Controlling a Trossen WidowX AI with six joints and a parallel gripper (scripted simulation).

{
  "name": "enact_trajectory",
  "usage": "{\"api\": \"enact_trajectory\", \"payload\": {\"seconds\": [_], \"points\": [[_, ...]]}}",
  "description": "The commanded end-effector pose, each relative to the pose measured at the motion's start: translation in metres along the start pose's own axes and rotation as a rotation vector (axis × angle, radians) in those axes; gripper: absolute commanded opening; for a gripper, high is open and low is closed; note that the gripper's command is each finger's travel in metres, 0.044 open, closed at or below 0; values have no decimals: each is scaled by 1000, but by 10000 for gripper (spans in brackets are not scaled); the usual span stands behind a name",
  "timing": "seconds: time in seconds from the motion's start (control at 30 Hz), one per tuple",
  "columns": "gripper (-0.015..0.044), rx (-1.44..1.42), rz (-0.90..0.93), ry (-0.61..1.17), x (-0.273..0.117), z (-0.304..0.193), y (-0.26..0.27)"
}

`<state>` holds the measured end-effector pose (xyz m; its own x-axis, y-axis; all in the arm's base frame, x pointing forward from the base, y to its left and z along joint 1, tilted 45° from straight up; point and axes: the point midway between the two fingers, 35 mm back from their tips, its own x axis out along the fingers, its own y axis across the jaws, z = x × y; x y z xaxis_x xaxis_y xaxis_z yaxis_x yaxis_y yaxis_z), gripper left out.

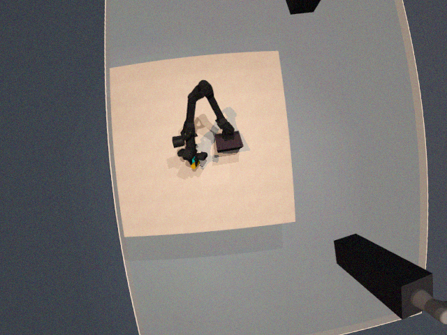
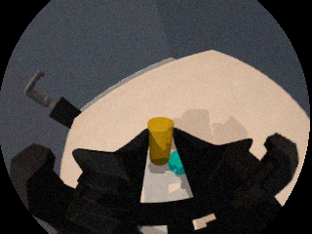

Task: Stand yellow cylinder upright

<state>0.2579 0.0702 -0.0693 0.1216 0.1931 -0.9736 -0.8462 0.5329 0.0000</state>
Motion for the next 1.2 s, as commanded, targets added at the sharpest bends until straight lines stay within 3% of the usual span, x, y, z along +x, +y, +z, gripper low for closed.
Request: {"api": "enact_trajectory", "payload": {"seconds": [0.0, 1.17], "points": [[105, -8, 2, -29, -1, -1, 1], [105, -101, -65, -271, -17, -1, 0]]}}
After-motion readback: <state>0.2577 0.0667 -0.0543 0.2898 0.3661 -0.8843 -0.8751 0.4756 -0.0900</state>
